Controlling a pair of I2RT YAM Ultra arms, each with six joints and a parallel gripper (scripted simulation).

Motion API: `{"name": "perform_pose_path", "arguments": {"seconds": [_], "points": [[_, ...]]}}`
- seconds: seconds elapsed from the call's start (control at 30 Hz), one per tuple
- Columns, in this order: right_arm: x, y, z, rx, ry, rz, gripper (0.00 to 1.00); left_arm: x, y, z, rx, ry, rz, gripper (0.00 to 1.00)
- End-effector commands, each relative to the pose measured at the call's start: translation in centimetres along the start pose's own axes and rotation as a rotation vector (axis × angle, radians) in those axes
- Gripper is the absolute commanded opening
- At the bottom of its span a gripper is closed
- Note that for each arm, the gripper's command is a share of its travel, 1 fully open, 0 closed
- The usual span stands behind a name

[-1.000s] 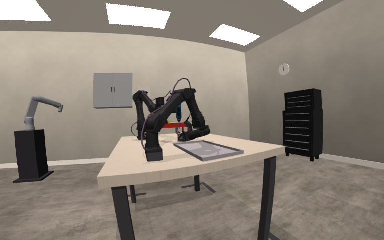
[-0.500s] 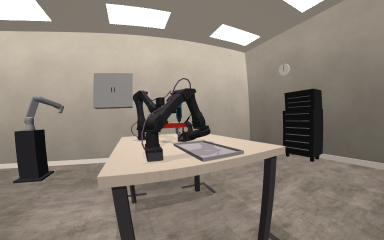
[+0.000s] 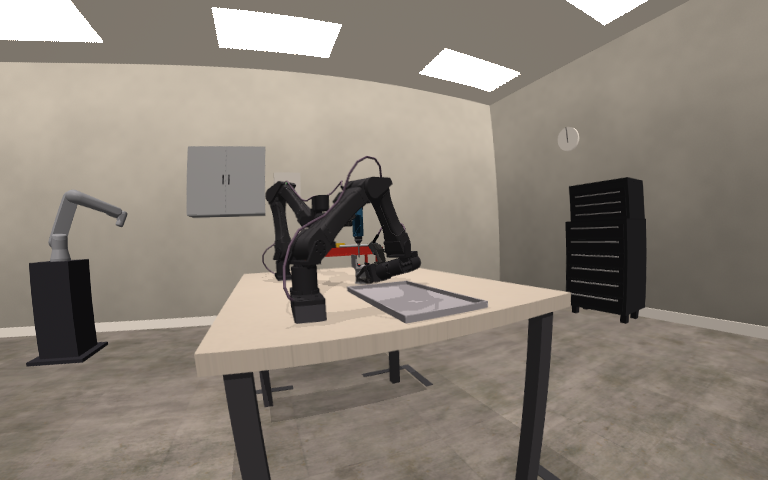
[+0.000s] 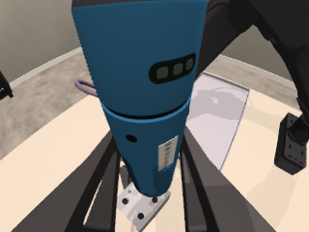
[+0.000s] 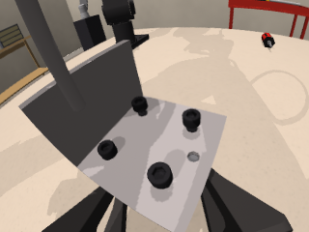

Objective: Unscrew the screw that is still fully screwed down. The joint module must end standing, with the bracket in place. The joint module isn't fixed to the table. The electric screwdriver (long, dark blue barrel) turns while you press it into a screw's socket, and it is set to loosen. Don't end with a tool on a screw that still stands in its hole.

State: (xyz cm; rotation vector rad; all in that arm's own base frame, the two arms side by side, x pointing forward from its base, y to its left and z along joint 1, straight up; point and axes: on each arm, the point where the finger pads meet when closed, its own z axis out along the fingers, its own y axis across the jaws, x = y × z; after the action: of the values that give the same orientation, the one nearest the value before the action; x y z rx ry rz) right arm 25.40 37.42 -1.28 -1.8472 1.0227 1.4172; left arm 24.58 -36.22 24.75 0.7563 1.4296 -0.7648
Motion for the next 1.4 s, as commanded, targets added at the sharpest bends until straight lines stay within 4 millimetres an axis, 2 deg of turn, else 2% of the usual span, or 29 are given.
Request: {"name": "perform_pose_path", "arguments": {"seconds": [0.0,0.47,0.53,0.6,0.67,0.73,0.87,0.9,0.93,1.03,1.13,1.2,1.27,1.37], "points": [[-1.2,-0.5,0.2,-0.008,-0.031,-0.026,0.59,-3.3,-0.4,-0.4,0.005,-0.115,-0.010,0.42],[-1.2,-0.5,0.2,-0.008,-0.031,-0.026,0.59,-3.3,-0.2,-0.4,0.002,-0.115,-0.009,0.42],[-1.2,-0.5,0.2,-0.008,-0.031,-0.026,0.59,-1.4,-0.2,-0.1,0.002,-0.074,-0.009,0.42],[-1.2,-0.5,0.2,-0.008,-0.031,-0.026,0.59,-2.2,-0.2,0.2,0.002,-0.094,-0.009,0.42],[-1.2,-0.5,0.2,-0.008,-0.031,-0.026,0.59,-2.4,-0.2,-0.6,0.002,-0.107,-0.009,0.42],[-1.2,-0.5,0.2,-0.008,-0.031,-0.026,0.59,-3.0,-0.2,0.1,0.003,-0.121,-0.009,0.42],[-1.2,-0.5,0.2,-0.008,-0.031,-0.026,0.59,-0.8,-0.2,-0.2,0.002,-0.081,-0.009,0.42],[-1.2,-0.5,0.2,-0.008,-0.031,-0.026,0.59,-2.5,-0.2,0.0,0.003,-0.119,-0.009,0.42],[-1.2,-0.5,0.2,-0.008,-0.031,-0.026,0.59,-3.0,-0.2,0.0,0.003,-0.129,-0.009,0.42],[-1.2,-0.5,0.2,-0.008,-0.031,-0.026,0.59,-3.0,-0.2,0.0,0.003,-0.129,-0.009,0.42],[-1.2,-0.5,0.2,-0.008,-0.031,-0.026,0.59,-0.9,-0.2,0.1,0.002,-0.085,-0.009,0.42],[-1.2,-0.5,0.2,-0.008,-0.031,-0.026,0.59,-1.1,-0.2,-0.4,0.002,-0.094,-0.009,0.42],[-1.2,-0.5,0.2,-0.008,-0.031,-0.026,0.59,-1.7,-0.2,0.3,0.003,-0.110,-0.009,0.42],[-1.2,-0.5,0.2,-0.008,-0.031,-0.026,0.59,-1.1,-0.2,-0.1,0.003,-0.103,-0.009,0.42]]}}
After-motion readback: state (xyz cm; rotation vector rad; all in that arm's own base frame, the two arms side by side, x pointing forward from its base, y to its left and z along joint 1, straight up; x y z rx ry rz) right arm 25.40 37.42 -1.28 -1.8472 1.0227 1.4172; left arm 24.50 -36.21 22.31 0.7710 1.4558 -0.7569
